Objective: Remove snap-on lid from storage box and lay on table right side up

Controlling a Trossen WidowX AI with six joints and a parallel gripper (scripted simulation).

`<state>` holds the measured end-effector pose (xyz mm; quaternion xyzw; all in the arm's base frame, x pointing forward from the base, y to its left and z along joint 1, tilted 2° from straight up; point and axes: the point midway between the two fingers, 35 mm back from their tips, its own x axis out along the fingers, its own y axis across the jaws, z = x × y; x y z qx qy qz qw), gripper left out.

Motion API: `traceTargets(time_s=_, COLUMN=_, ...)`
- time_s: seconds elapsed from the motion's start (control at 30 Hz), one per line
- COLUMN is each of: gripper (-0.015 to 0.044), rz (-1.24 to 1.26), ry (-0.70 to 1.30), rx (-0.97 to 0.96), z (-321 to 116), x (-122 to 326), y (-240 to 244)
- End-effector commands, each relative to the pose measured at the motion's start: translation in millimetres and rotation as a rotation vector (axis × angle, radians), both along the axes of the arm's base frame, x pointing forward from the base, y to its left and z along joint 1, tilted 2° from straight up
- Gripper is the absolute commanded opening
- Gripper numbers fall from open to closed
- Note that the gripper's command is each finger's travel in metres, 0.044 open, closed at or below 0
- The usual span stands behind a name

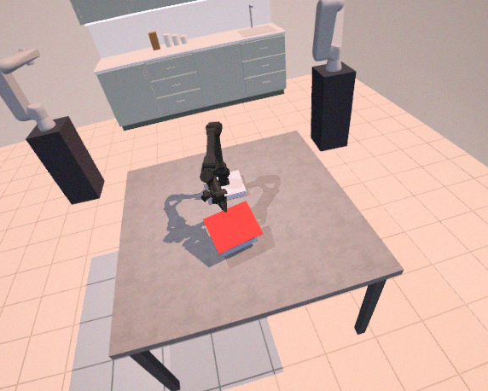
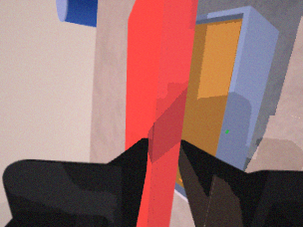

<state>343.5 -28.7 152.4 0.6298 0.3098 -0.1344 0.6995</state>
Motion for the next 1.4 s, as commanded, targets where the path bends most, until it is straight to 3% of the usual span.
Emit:
traceTargets(time_s=0.0, gripper=0.0000, rz=-0.005, ry=-0.006, rx=0.000, z=9, x=4, y=0)
traceTargets(time_s=1.37, gripper=0.0000, rz=-0.005, ry=-0.008, rx=0.001, z=64, x=24, y=7)
